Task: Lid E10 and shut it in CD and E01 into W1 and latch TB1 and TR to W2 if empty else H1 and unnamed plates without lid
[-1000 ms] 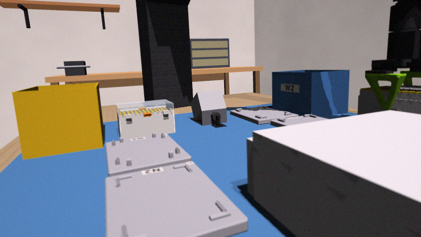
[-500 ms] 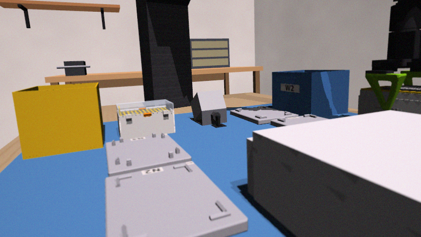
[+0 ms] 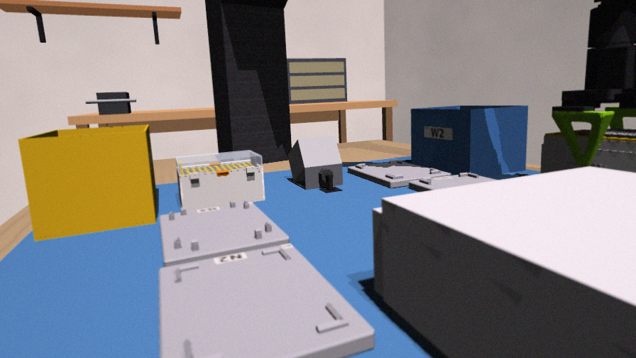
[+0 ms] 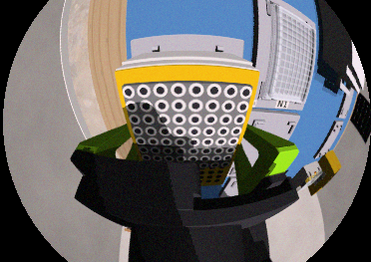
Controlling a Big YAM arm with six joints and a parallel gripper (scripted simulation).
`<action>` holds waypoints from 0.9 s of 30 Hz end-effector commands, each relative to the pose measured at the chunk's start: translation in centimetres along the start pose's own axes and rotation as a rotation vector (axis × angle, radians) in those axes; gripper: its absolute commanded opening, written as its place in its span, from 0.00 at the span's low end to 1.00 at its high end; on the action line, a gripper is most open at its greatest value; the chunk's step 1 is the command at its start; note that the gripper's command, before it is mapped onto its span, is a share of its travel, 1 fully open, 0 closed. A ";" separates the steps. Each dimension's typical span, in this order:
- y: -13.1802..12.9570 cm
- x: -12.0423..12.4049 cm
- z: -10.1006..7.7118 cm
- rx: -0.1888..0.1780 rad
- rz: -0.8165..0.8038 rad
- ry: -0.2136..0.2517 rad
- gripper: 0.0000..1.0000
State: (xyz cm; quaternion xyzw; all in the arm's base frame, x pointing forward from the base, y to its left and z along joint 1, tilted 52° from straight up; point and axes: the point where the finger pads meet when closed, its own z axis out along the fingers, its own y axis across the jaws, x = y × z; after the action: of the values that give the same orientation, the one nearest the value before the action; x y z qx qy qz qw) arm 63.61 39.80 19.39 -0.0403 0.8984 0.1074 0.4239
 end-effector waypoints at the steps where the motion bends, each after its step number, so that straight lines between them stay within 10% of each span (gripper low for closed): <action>1: 0.8 -1.7 -1.2 -0.017 0.004 -0.031 0.00; 27: 0.9 -3.1 -1.3 -0.028 0.004 -0.058 0.00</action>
State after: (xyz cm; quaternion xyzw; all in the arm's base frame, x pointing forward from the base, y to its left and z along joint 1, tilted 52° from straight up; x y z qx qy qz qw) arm 63.77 39.77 18.94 -0.0408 0.8992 0.1065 0.4223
